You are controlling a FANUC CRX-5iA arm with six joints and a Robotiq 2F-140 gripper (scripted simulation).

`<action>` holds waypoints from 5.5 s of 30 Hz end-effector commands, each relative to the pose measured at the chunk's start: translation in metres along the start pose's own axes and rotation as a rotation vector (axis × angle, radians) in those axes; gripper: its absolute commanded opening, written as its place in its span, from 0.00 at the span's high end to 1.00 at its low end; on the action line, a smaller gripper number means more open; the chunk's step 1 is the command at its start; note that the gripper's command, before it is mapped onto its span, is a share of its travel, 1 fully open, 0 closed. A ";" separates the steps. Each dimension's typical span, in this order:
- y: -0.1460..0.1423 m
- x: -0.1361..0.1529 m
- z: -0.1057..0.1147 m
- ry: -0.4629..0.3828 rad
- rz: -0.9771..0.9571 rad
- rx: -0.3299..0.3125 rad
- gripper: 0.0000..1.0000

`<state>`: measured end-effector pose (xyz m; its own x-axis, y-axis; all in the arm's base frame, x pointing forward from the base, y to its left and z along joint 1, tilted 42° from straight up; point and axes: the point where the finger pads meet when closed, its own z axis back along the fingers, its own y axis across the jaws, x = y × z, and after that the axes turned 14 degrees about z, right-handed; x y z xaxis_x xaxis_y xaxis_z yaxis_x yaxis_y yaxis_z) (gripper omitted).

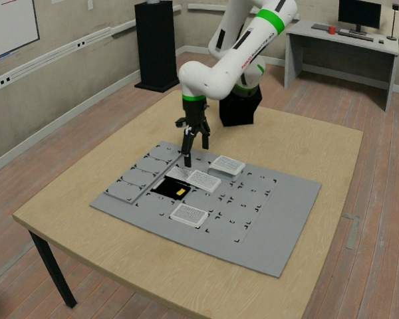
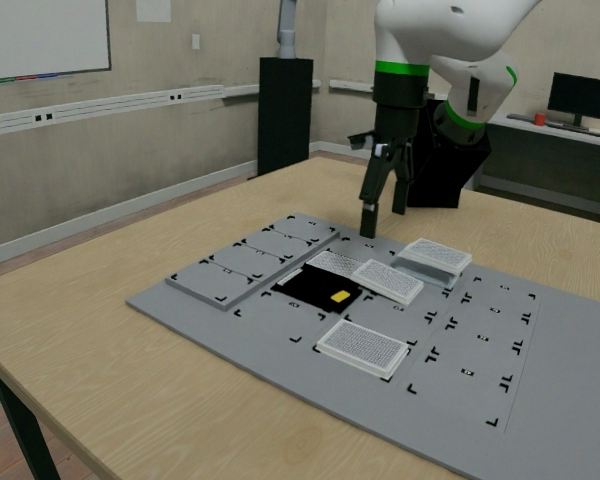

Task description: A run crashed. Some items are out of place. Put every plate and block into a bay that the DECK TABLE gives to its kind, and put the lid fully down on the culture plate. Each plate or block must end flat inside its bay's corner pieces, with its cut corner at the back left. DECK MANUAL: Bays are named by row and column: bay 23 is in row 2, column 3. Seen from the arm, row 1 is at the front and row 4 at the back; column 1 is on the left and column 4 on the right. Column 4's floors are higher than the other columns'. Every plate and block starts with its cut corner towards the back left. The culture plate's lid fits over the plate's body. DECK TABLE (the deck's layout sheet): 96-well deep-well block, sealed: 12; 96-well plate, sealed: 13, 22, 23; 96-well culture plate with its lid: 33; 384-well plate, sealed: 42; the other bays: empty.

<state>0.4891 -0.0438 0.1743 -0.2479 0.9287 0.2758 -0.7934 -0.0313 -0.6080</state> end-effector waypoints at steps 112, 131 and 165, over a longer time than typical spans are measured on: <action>-0.113 -0.090 0.001 -0.001 0.001 -0.001 0.00; -0.160 -0.047 0.001 -0.001 0.001 -0.001 0.00; -0.195 -0.014 0.001 -0.001 0.001 -0.001 0.00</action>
<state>0.6470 -0.0507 0.2886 -0.2490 0.9281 0.2769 -0.7934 -0.0315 -0.6079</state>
